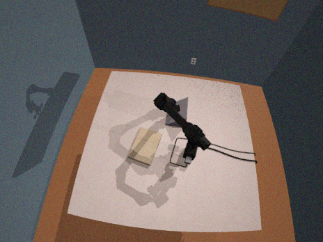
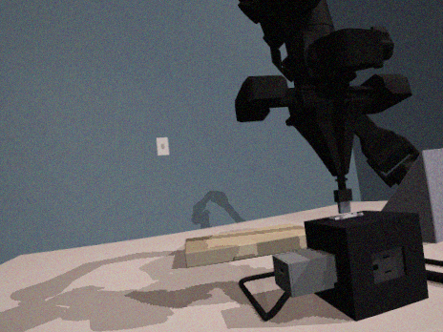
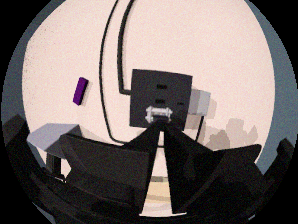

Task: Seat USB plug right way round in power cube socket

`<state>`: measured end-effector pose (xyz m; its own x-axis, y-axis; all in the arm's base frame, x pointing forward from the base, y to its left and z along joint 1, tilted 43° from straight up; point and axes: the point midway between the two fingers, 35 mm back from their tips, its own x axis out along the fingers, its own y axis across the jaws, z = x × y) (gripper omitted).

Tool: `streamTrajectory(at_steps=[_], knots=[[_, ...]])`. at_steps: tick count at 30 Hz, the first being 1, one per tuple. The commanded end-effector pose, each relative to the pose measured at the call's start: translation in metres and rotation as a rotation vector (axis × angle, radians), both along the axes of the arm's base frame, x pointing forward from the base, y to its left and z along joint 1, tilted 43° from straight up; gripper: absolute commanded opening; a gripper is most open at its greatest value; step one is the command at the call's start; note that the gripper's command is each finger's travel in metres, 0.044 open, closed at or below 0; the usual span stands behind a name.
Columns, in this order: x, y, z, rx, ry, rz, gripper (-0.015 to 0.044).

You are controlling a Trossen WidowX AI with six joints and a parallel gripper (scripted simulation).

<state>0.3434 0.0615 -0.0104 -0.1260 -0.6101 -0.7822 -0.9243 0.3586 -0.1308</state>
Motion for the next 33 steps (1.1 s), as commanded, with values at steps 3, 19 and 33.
streamTrajectory(at_steps=[3, 19, 33], knots=[[-0.0009, -0.0011, -0.0011, 0.001, 0.004, 0.001, 0.0], [-0.0012, -0.0023, -0.0025, 0.001, 0.004, 0.001, 0.0], [-0.0015, -0.0035, -0.0037, 0.001, 0.004, 0.001, 0.0]])
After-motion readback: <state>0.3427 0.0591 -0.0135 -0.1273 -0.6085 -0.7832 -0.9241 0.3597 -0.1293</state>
